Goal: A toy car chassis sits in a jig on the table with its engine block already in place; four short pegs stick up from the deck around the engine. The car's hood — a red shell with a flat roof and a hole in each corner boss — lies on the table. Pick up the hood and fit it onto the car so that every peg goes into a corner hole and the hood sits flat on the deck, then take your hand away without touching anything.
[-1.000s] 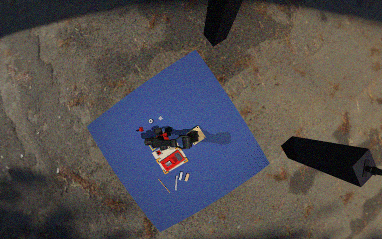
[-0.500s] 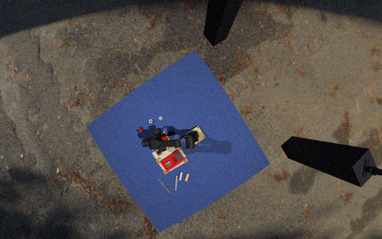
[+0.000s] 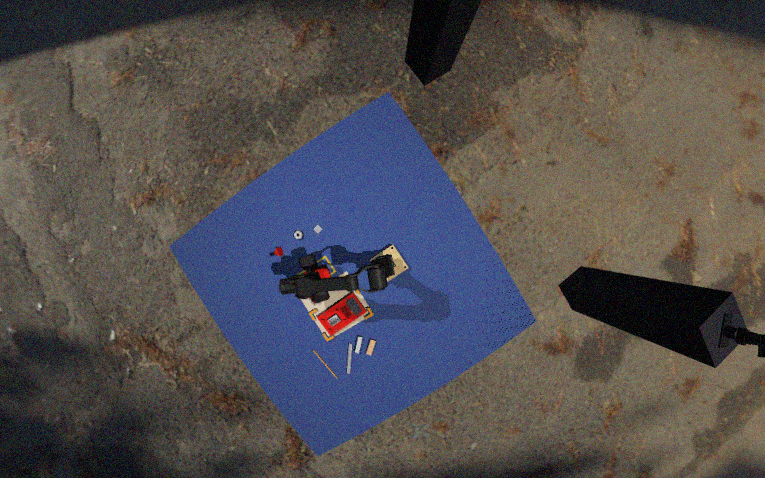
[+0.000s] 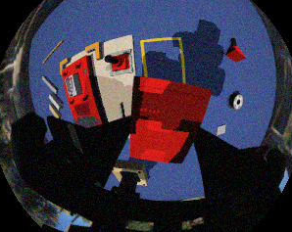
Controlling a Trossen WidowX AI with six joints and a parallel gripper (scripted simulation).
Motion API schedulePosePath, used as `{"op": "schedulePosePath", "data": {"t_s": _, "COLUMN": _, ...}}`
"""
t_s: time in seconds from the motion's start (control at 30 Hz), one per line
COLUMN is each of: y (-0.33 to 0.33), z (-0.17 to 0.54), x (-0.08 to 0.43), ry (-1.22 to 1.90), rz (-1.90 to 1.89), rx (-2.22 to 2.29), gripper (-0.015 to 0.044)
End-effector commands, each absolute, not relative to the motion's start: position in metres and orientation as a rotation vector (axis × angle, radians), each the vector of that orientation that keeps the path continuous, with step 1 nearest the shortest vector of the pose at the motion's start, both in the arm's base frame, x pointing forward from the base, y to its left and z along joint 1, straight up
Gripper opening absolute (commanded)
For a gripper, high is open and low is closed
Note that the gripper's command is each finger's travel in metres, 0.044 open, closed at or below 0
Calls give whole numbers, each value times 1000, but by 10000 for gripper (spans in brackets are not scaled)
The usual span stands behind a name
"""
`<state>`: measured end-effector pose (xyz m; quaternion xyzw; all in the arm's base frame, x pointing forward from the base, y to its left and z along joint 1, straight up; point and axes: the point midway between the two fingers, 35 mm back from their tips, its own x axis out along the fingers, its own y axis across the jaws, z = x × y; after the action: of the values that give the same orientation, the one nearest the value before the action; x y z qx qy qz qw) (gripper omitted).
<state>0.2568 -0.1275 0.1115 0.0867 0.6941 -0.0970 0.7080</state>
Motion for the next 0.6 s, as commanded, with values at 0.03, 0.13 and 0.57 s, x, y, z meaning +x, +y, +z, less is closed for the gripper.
{"op": "schedulePosePath", "data": {"t_s": 0.03, "y": -110, "z": 112, "x": 275, "ry": 1539, "rz": -189, "rx": 154, "gripper": 0}}
{"op": "schedulePosePath", "data": {"t_s": 0.13, "y": -98, "z": 114, "x": 284, "ry": 1536, "rz": -169, "rx": 127, "gripper": 0}}
{"op": "schedulePosePath", "data": {"t_s": 0.57, "y": -36, "z": 117, "x": 318, "ry": 1534, "rz": -97, "rx": 63, "gripper": 0}}
